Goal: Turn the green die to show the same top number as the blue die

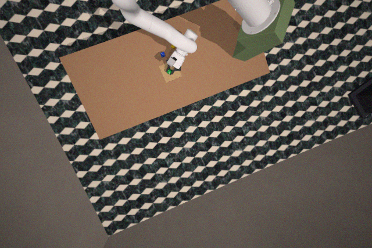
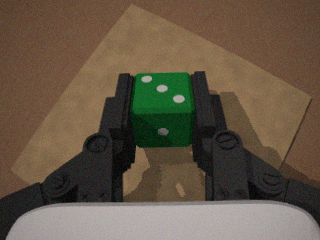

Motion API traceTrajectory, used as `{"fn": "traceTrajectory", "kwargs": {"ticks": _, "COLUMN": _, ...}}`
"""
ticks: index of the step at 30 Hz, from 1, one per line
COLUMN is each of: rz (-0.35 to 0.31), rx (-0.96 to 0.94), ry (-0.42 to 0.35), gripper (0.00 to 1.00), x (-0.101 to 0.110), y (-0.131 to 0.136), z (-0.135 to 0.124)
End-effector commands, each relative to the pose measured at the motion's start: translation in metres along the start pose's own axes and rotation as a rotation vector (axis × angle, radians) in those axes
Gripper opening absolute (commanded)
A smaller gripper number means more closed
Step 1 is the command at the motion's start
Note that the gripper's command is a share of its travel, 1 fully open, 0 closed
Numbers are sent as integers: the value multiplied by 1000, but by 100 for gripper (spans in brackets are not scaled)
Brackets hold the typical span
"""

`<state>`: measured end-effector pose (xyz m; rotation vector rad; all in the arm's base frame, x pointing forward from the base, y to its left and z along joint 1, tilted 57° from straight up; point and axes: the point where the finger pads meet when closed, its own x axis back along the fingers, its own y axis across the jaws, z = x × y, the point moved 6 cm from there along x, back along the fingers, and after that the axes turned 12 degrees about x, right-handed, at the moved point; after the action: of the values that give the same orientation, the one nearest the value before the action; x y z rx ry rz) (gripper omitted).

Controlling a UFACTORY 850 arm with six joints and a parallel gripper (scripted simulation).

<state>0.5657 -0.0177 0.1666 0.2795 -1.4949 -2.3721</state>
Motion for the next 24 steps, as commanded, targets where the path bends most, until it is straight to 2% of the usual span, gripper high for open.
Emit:
{"fn": "traceTrajectory", "kwargs": {"ticks": 1, "rz": 0, "rx": 0, "ry": 0, "gripper": 27, "x": 0, "y": 0, "z": 0}}
{"fn": "traceTrajectory", "kwargs": {"ticks": 8, "rz": 0, "rx": 0, "ry": 0, "gripper": 27, "x": 0, "y": 0, "z": 0}}
{"fn": "traceTrajectory", "kwargs": {"ticks": 9, "rz": 0, "rx": 0, "ry": 0, "gripper": 31, "x": 0, "y": 0, "z": 0}}
{"fn": "traceTrajectory", "kwargs": {"ticks": 13, "rz": 0, "rx": 0, "ry": 0, "gripper": 31, "x": 0, "y": 0, "z": 0}}
{"fn": "traceTrajectory", "kwargs": {"ticks": 14, "rz": 0, "rx": 0, "ry": 0, "gripper": 35, "x": 0, "y": 0, "z": 0}}
{"fn": "traceTrajectory", "kwargs": {"ticks": 16, "rz": 0, "rx": 0, "ry": 0, "gripper": 35, "x": 0, "y": 0, "z": 0}}
{"fn": "traceTrajectory", "kwargs": {"ticks": 17, "rz": 0, "rx": 0, "ry": 0, "gripper": 39, "x": 0, "y": 0, "z": 0}}
{"fn": "traceTrajectory", "kwargs": {"ticks": 19, "rz": 0, "rx": 0, "ry": 0, "gripper": 39, "x": 0, "y": 0, "z": 0}}
{"fn": "traceTrajectory", "kwargs": {"ticks": 20, "rz": 0, "rx": 0, "ry": 0, "gripper": 43, "x": 0, "y": 0, "z": 0}}
{"fn": "traceTrajectory", "kwargs": {"ticks": 22, "rz": 0, "rx": 0, "ry": 0, "gripper": 43, "x": 0, "y": 0, "z": 0}}
{"fn": "traceTrajectory", "kwargs": {"ticks": 23, "rz": 0, "rx": 0, "ry": 0, "gripper": 47, "x": 0, "y": 0, "z": 0}}
{"fn": "traceTrajectory", "kwargs": {"ticks": 24, "rz": 0, "rx": 0, "ry": 0, "gripper": 47, "x": 0, "y": 0, "z": 0}}
